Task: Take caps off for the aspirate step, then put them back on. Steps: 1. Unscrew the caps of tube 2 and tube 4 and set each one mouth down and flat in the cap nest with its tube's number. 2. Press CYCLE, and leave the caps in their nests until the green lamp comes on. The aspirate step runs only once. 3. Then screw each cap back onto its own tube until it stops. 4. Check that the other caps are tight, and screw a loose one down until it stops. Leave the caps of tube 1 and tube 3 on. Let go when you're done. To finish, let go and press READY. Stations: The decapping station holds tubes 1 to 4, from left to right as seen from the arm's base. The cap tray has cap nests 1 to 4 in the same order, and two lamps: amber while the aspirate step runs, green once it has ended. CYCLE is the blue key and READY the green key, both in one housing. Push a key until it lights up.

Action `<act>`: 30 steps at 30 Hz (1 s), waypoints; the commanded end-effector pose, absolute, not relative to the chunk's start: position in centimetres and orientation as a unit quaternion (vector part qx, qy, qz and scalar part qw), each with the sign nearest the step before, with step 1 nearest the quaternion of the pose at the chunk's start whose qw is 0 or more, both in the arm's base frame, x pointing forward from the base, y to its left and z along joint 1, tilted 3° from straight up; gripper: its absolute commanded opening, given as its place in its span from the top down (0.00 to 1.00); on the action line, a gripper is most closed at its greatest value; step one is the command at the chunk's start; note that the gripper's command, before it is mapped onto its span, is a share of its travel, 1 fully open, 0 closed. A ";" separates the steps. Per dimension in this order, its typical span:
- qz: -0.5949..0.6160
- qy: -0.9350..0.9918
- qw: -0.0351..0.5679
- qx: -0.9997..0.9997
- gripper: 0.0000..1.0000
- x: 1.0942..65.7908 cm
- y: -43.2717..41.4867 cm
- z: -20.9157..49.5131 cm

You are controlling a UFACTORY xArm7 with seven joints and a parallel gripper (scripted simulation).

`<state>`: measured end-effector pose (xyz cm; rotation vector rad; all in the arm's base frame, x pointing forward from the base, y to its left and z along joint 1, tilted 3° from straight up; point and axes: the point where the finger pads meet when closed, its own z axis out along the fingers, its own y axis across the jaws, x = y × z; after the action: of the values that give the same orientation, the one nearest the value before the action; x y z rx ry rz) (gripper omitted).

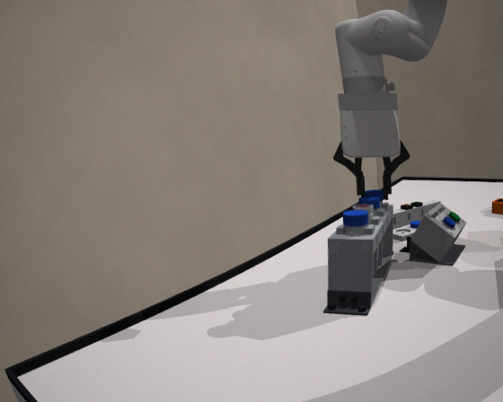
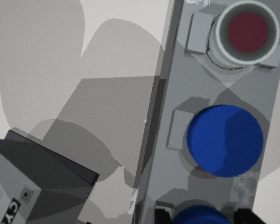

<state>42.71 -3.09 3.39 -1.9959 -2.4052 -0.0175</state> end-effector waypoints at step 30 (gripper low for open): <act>-0.020 -0.888 0.009 -0.459 0.54 42.9 -3.2 3.5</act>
<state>42.73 -3.17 3.41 -1.2089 -2.8777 -0.0626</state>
